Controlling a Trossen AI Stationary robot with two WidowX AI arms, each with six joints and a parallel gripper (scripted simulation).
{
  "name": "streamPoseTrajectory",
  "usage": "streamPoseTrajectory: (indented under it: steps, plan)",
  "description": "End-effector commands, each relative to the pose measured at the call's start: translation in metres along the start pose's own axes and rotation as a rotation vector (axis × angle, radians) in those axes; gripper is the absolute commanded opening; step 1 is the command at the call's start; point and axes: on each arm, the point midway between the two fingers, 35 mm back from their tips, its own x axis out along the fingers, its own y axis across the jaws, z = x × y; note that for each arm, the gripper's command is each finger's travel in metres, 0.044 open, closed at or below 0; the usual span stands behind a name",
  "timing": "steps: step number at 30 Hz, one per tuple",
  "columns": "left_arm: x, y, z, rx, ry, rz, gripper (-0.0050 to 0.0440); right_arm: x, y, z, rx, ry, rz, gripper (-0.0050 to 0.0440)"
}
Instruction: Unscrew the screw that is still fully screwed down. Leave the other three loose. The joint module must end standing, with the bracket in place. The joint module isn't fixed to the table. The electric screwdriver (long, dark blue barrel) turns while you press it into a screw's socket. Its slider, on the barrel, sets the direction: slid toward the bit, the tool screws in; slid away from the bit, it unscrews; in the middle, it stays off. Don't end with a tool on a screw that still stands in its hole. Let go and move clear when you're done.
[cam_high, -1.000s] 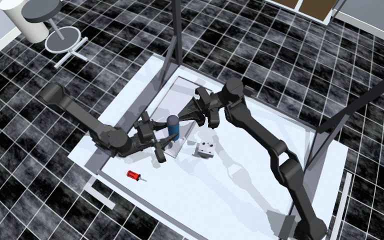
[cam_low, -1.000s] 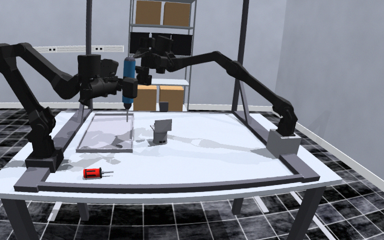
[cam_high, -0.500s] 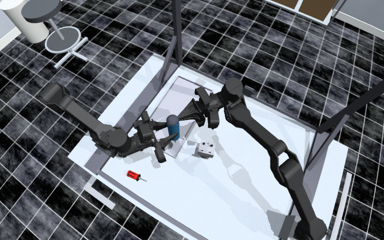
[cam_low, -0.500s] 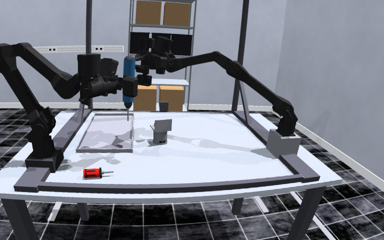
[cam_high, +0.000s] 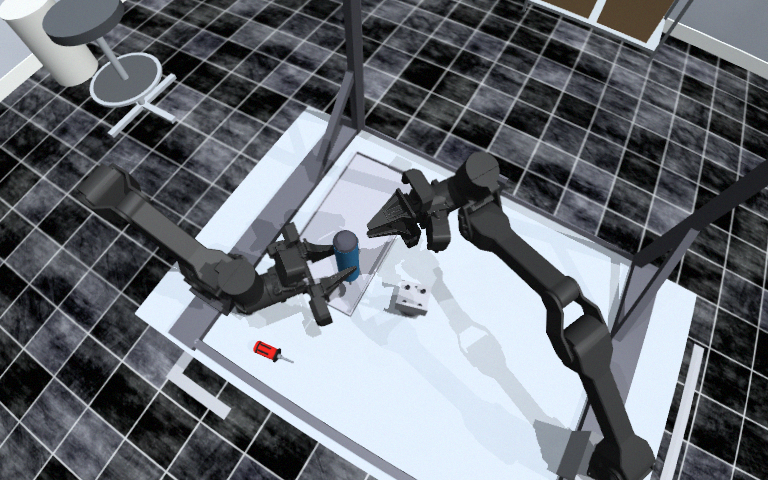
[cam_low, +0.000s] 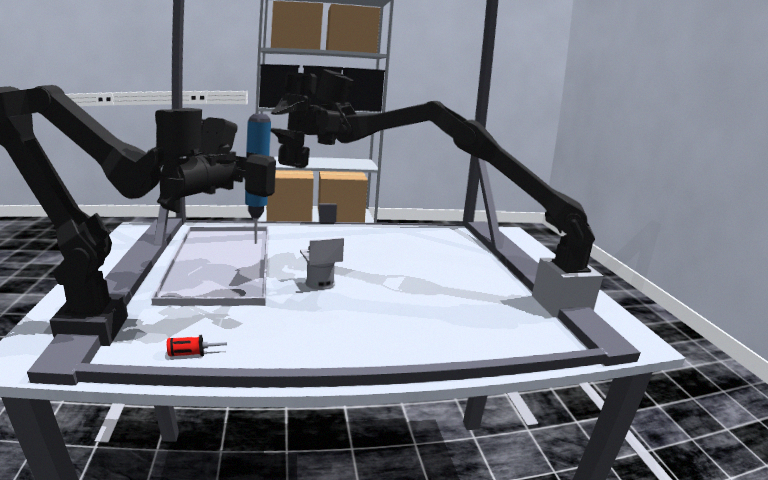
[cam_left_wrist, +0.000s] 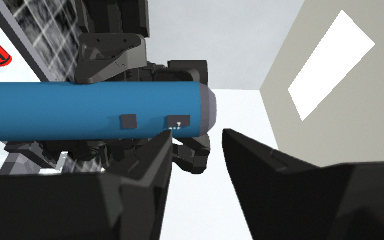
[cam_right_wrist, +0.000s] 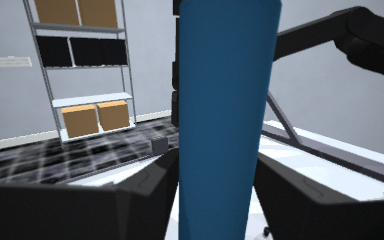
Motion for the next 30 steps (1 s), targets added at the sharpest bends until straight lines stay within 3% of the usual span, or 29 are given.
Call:
streamPoseTrajectory:
  steps: [1,9,16,23,30]
  plan:
    - [-0.016,-0.011,0.0,-0.024,0.006,-0.005,0.0204,0.001,0.002,0.017,-0.044,-0.032,0.01,0.0165]
    - [-0.026,-0.019,0.001,-0.018,0.025,-0.008,0.0385,0.001,0.002,0.017,-0.044,-0.032,0.01,0.0165]
    - [-0.037,-0.011,-0.003,0.108,0.1,-0.033,0.0385,0.001,0.002,0.017,-0.044,-0.032,0.01,0.0165]
    - [-0.059,0.041,-0.008,0.42,0.252,-0.088,0.0385,0.001,0.002,0.017,-0.044,-0.032,0.01,0.0165]
    - [-0.078,0.066,-0.001,0.631,0.373,-0.146,0.0385,0.001,0.002,0.017,-0.044,-0.032,0.01,0.0165]
